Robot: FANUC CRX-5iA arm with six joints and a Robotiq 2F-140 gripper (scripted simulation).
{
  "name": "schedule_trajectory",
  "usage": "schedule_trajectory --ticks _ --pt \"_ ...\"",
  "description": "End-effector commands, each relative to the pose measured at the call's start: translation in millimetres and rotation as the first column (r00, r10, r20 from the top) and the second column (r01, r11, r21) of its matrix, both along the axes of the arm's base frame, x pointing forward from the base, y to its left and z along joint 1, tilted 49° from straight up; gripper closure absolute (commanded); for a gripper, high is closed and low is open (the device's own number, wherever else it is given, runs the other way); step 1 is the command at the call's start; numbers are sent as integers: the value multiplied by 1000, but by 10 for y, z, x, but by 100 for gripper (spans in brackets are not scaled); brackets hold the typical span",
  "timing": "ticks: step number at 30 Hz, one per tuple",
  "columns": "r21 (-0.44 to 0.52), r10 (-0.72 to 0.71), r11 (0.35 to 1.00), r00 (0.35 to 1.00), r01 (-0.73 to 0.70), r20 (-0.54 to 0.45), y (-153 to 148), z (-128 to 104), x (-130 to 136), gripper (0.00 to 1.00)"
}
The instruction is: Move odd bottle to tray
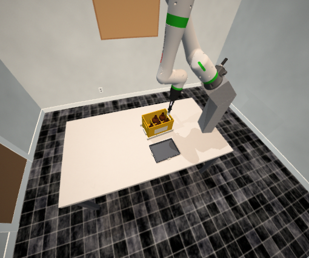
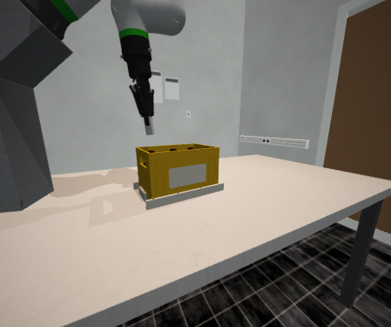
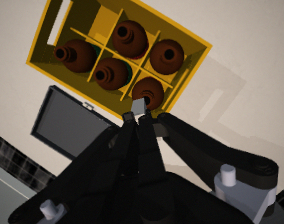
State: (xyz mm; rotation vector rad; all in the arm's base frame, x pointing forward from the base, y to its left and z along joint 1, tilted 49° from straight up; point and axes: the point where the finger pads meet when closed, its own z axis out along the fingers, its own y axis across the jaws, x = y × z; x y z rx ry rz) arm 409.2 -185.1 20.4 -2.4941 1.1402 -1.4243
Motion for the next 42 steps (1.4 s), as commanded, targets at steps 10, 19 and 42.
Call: schedule_trajectory --ticks 10,19,42 --pt "26 -16 1000 995 18 -102 2 14 -3 90" --pt "26 -16 1000 995 18 -102 2 14 -3 90" --pt "26 -16 1000 995 18 -102 60 581 572 90"
